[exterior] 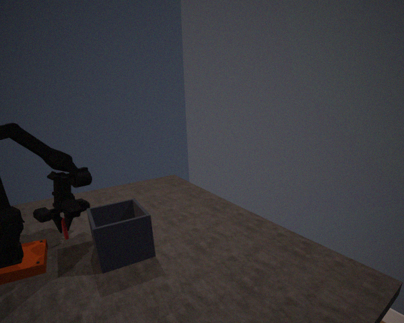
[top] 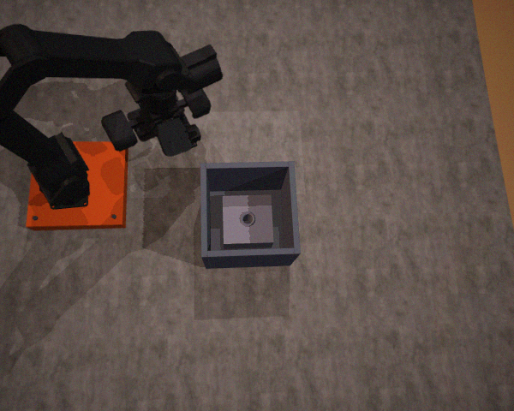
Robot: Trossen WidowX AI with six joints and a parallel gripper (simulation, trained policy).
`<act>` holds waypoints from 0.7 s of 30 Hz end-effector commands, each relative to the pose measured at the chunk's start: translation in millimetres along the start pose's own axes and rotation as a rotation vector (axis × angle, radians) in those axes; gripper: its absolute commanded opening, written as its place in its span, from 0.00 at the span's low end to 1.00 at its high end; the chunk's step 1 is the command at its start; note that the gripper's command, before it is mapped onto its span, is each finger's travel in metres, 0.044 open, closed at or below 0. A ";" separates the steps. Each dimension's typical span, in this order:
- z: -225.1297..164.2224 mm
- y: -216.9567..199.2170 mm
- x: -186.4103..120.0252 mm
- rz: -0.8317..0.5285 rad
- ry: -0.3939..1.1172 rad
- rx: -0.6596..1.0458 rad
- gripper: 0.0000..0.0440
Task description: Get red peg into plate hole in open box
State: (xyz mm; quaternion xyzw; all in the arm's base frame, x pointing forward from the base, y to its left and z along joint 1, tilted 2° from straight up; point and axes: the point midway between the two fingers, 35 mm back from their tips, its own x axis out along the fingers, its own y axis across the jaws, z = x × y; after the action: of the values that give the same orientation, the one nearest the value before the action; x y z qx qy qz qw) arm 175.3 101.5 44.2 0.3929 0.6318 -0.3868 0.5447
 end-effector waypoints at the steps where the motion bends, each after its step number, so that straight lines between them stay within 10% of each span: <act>1: -0.6 3.3 -0.1 0.005 0.015 -0.013 0.08; 21: -3.1 22.8 -76.7 0.260 0.102 -0.028 0.00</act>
State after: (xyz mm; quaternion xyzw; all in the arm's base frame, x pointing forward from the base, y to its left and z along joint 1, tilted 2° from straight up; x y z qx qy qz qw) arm 199.4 108.5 107.2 0.4750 0.6132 -0.2976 0.5566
